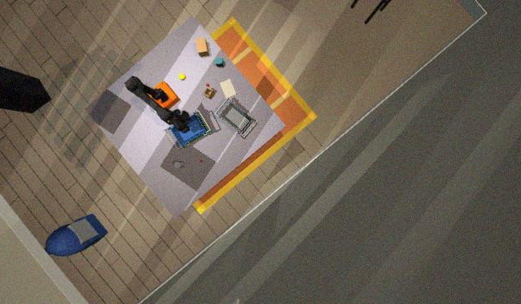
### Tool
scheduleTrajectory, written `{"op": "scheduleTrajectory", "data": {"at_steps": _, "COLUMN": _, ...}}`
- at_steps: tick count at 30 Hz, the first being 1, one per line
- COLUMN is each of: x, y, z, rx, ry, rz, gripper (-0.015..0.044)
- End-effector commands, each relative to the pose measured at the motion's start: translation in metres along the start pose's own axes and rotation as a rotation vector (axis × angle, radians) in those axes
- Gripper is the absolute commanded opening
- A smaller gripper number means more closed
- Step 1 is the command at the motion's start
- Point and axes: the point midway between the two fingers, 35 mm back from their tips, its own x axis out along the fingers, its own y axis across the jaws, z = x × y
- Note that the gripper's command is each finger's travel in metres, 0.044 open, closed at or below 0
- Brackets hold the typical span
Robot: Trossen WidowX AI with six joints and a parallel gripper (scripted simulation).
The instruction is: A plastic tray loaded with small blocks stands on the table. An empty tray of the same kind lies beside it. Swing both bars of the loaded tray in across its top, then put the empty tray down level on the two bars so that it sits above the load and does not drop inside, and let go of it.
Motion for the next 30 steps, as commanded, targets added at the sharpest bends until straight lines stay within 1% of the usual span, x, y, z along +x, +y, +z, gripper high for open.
{"op": "scheduleTrajectory", "data": {"at_steps": 1, "x": 0.0058, "y": 0.0035, "z": 0.0004, "rx": 0.002, "ry": -0.002, "rz": 0.018, "gripper": 0.0000}}
{"op": "scheduleTrajectory", "data": {"at_steps": 14, "x": 0.0131, "y": 0.0052, "z": 0.0005, "rx": 0.002, "ry": -0.002, "rz": 0.018, "gripper": 0.0000}}
{"op": "scheduleTrajectory", "data": {"at_steps": 30, "x": 0.0134, "y": 0.0052, "z": 0.0005, "rx": 0.002, "ry": -0.002, "rz": 0.018, "gripper": 0.0000}}
